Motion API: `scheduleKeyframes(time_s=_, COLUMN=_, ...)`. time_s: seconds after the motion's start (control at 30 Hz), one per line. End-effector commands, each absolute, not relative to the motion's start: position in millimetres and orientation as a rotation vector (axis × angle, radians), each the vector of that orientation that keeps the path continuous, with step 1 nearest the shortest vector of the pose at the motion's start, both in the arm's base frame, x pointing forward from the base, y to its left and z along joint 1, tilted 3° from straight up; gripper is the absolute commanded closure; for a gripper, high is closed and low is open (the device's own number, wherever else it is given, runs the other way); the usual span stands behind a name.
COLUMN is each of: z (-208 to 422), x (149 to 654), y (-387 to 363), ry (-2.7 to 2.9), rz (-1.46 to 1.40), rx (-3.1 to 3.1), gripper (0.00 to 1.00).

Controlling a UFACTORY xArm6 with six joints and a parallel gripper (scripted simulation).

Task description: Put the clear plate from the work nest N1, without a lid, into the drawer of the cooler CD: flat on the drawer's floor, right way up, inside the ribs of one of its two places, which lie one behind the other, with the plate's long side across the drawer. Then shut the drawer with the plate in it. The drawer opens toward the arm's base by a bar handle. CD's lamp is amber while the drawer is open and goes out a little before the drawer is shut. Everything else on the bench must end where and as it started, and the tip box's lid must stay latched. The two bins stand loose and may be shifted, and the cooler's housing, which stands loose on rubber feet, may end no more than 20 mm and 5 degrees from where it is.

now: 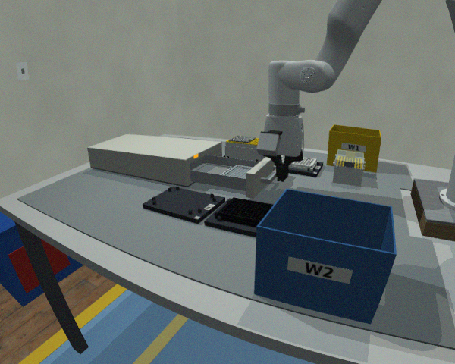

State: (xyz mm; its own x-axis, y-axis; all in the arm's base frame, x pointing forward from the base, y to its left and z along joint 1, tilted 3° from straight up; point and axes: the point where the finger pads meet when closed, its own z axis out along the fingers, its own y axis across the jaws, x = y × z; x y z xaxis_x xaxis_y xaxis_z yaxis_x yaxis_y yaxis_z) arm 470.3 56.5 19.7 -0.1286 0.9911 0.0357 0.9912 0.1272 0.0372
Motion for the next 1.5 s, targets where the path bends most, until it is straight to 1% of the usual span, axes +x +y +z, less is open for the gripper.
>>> scheduleKeyframes(time_s=0.0, z=22, x=479, y=58, ry=-2.36, rz=-0.088, rx=-2.075, gripper=1.0)
scheduleKeyframes(time_s=1.47, z=25, x=540, y=65, ry=-2.36, rz=-0.089, rx=-2.075, gripper=1.0)
